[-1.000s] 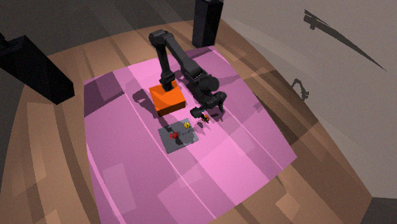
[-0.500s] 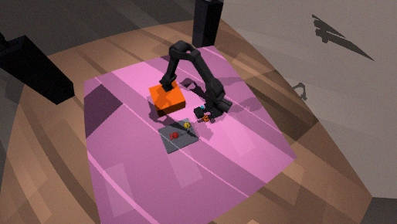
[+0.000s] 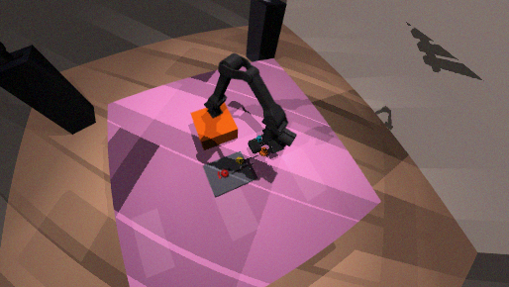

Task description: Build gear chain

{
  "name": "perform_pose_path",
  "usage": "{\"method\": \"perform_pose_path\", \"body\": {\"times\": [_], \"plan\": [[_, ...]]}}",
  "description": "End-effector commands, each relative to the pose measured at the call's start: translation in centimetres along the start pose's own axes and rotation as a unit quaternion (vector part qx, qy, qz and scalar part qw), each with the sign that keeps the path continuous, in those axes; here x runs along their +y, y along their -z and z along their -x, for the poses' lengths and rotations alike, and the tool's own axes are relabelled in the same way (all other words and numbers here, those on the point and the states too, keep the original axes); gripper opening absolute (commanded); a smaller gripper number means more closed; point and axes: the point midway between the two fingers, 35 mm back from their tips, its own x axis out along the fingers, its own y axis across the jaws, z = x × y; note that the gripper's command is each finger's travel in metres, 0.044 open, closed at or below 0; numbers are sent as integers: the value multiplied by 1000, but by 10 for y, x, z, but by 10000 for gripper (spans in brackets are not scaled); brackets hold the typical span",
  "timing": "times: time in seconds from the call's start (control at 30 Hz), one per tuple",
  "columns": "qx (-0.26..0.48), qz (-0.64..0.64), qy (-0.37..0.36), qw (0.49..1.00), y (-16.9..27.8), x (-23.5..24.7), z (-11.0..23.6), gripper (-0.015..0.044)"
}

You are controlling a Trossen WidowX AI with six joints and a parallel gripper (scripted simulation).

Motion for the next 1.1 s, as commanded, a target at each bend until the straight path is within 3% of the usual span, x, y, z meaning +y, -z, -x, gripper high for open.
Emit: {"method": "perform_pose_path", "body": {"times": [0.0,0.5,0.97,1.07], "plan": [[1,-2,3,1000,1,-1,-7,440],[1,-2,3,1000,2,-2,-24,440],[1,-2,3,1000,2,-2,-24,72],[1,-2,3,1000,2,-2,-24,53]]}}
